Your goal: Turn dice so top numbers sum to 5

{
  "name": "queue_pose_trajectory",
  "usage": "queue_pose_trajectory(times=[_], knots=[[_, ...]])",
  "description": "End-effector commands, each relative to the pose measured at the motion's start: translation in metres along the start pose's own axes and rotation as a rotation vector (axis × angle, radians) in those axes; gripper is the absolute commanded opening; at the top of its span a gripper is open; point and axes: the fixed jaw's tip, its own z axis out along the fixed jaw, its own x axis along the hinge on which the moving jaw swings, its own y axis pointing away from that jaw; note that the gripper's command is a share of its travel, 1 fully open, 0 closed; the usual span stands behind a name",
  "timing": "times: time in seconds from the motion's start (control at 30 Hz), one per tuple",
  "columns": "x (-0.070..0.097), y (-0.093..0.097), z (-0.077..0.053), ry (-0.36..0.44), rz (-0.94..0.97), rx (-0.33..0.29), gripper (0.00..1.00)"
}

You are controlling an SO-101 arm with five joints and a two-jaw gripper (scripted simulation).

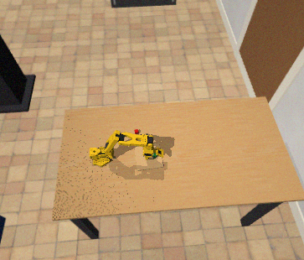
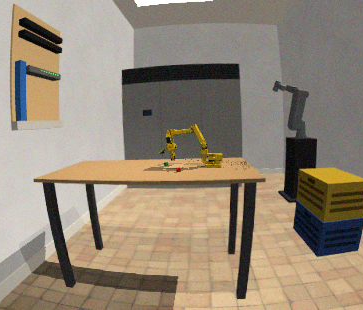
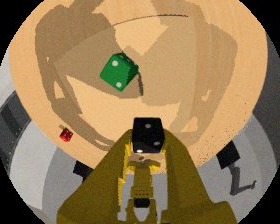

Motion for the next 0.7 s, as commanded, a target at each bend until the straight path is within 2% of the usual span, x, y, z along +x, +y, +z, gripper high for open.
queue_pose_trajectory(times=[0.0,0.67], knots=[[-0.0041,0.0176,-0.0129,-0.076,-0.077,0.006,0.0],[-0.0035,0.0204,-0.0127,-0.076,-0.09,0.007,0.0]])
